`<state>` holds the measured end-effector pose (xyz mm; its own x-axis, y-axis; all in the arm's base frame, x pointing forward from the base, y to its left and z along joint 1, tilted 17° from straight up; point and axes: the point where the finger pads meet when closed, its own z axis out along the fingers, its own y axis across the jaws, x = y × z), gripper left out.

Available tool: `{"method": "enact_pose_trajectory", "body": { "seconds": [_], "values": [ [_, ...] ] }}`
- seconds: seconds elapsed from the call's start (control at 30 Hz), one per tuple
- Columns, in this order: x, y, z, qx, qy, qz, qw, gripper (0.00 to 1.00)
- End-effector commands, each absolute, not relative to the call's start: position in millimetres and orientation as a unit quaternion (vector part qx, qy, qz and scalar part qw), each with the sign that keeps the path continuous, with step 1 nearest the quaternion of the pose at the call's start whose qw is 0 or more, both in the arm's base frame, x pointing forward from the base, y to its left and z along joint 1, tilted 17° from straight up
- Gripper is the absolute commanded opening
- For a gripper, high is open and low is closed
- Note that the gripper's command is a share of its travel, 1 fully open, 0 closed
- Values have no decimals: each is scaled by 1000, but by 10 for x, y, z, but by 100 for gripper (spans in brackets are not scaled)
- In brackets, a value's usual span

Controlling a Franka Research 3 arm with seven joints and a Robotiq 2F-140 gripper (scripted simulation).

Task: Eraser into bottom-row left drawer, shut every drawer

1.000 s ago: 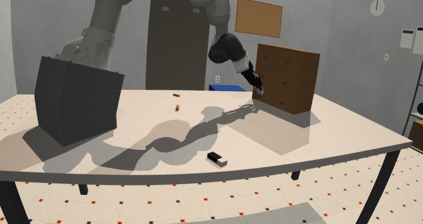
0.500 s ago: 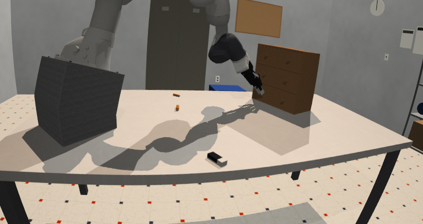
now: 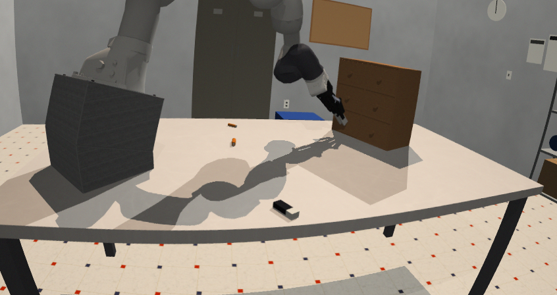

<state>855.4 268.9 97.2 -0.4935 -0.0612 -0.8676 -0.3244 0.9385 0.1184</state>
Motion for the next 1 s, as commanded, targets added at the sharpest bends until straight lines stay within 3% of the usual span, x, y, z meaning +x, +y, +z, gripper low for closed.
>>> {"method": "enact_pose_trajectory", "body": {
  "seconds": [0.0, 0.97],
  "values": [
    [8532, 2681, 968, -113, 853, 134, 491, 17],
    [8251, 2594, 884, -113, 853, 134, 491, 17]
  ]
}}
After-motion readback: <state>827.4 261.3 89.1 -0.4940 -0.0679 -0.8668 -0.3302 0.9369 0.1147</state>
